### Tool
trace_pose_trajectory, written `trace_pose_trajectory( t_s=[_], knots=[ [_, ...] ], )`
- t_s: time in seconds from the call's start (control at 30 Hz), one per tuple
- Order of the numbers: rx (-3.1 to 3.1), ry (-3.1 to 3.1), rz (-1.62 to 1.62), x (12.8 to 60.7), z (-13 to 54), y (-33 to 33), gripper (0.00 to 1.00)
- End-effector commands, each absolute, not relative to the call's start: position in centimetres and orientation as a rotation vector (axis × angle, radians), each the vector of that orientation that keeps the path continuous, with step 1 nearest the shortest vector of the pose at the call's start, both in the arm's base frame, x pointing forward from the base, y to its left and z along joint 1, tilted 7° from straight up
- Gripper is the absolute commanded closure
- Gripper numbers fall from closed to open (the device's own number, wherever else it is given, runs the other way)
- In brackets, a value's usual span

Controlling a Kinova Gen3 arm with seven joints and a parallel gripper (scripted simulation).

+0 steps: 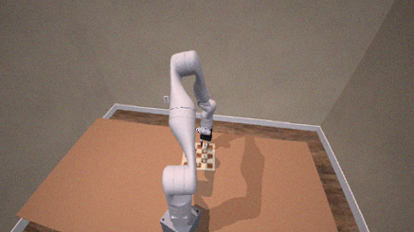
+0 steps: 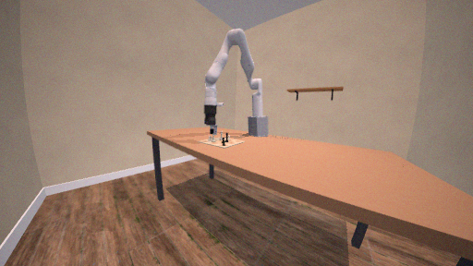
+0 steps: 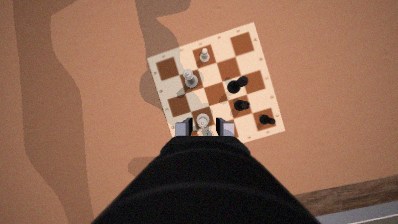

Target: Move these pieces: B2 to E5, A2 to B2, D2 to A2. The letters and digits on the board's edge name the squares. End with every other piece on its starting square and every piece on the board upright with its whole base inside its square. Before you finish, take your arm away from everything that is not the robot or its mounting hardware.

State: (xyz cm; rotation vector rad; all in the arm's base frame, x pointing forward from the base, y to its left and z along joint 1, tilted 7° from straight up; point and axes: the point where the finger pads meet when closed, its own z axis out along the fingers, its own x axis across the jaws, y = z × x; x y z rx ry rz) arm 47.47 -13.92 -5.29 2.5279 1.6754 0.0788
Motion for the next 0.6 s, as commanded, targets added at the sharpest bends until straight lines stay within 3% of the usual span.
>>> trace_pose_trajectory(
  t_s=[0.0,0.57],
  knots=[
    [2.532,1.673,0.072,47.3,-5.8,-14.1,0.21],
    [2.532,1.673,0.072,47.5,-7.6,-14.2,0.21]
  ],
)
